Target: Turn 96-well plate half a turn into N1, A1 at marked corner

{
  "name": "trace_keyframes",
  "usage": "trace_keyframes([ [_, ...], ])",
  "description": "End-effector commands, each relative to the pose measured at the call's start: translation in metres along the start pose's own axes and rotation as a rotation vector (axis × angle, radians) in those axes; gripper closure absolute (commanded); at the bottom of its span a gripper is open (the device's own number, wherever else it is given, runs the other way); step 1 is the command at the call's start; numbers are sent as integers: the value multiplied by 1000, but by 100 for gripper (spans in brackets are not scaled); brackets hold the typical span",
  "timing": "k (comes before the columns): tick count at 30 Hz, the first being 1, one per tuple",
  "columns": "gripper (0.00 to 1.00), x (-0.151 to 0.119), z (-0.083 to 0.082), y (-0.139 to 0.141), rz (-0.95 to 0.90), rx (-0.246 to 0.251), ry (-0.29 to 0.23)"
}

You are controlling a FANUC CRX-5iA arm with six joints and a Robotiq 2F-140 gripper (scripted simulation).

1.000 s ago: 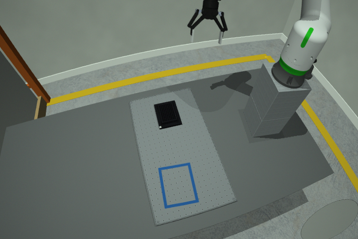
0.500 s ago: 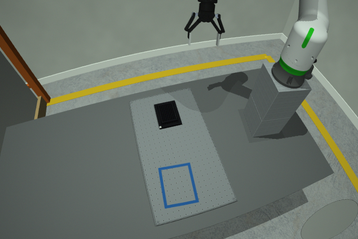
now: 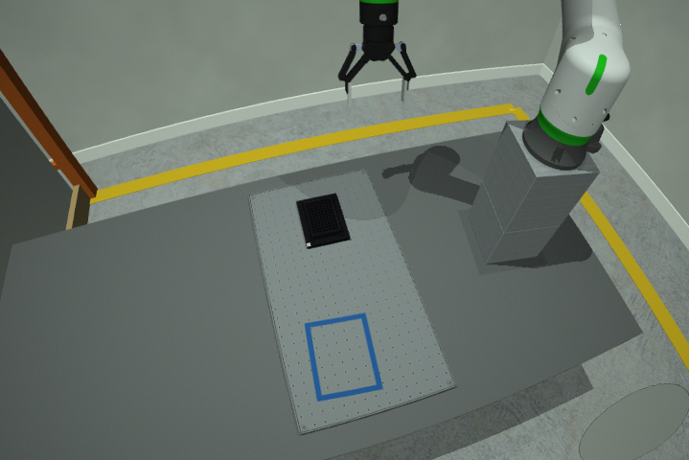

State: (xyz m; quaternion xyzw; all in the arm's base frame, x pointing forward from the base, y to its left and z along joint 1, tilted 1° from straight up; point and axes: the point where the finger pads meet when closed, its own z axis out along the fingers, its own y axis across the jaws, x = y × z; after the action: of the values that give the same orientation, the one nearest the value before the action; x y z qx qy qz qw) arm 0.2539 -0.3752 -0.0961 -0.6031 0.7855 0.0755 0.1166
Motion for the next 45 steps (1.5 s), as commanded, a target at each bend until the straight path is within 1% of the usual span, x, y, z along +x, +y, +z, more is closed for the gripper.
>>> trace_keyframes([
  [1,0,-2,12,-12,1,-3,4],
  [2,0,-3,16,-15,-2,-22,32],
  [3,0,-4,19,-19,-3,-28,41],
  [7,0,-8,34,-32,-3,-28,41],
  [9,0,-9,36,-34,-3,-28,41],
  [10,0,-11,39,-37,-9,-42,71],
  [12,0,-11,39,-37,-9,-42,71],
  [13,0,-12,43,-41,-11,-46,79],
  [18,0,-19,60,-56,-11,-46,79],
  [19,0,-20,63,-59,-21,-56,109],
  [20,0,-22,66,-63,-23,-58,116],
  [25,0,-31,84,-78,-23,-58,116],
  [26,0,-31,84,-78,-23,-58,116],
  [27,0,-33,87,-81,-35,-63,146],
  [29,0,-33,87,-81,-35,-63,146],
  [35,0,-46,108,-99,-37,-64,151],
  [36,0,-46,108,-99,-37,-64,151],
  [37,0,-48,112,-102,-53,-65,181],
  [38,0,-51,115,-105,-55,-65,184],
  [43,0,-63,132,-119,-55,-65,184],
  [45,0,-64,133,-120,-55,-65,184],
])
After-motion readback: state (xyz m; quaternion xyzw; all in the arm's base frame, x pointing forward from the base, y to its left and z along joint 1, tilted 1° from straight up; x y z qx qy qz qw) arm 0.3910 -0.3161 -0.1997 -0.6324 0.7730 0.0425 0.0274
